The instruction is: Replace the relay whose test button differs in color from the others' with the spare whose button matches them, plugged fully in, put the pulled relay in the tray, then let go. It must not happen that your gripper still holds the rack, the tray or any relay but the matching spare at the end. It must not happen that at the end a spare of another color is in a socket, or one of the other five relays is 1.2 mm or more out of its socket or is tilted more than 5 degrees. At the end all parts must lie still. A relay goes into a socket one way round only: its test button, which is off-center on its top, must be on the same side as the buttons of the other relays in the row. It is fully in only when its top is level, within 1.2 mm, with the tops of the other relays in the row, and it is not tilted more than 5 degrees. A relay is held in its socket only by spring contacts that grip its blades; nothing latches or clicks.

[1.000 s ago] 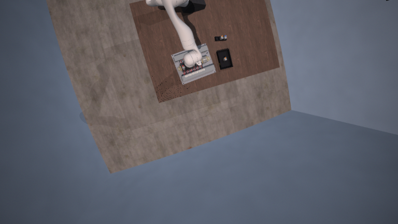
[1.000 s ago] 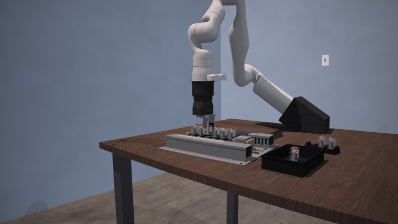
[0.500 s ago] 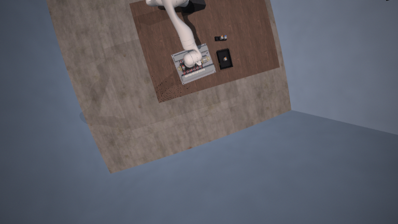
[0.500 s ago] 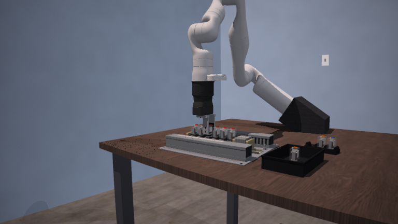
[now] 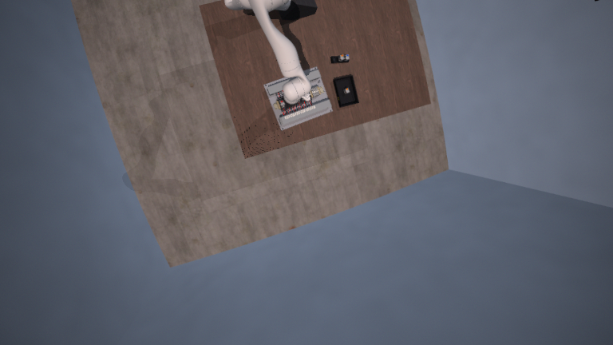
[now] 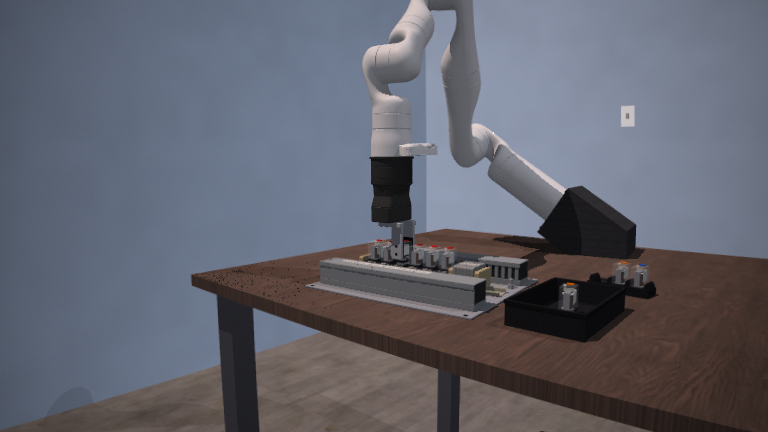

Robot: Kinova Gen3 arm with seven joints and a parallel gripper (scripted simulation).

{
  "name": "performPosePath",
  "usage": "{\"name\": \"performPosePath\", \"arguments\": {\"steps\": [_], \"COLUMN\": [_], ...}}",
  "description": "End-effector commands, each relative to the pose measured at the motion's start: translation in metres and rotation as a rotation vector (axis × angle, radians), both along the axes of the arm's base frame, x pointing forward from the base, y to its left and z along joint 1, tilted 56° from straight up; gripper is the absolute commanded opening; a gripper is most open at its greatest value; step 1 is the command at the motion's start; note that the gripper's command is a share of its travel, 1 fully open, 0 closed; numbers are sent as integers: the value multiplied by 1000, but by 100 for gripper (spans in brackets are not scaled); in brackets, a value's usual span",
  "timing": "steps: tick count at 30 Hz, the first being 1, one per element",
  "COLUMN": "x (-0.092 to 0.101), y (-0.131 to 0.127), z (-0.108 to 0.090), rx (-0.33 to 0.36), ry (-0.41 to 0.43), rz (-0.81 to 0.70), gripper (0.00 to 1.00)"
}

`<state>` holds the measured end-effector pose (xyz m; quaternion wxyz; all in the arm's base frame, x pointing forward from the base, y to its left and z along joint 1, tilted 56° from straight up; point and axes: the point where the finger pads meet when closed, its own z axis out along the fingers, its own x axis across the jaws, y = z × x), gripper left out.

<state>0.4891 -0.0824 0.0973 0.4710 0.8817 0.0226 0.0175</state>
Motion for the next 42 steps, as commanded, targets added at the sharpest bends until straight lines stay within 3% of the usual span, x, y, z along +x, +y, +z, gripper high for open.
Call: {"name": "performPosePath", "arguments": {"steps": [1, 28, 29, 42], "x": [1, 1, 1, 1], "y": [-2, -9, -3, -3], "z": [-2, -7, -3, -3], "rx": [0, 1, 3, 3], "ry": [-1, 0, 0, 0], "rz": [2, 2, 2, 2], "gripper": [0, 0, 100, 100]}}
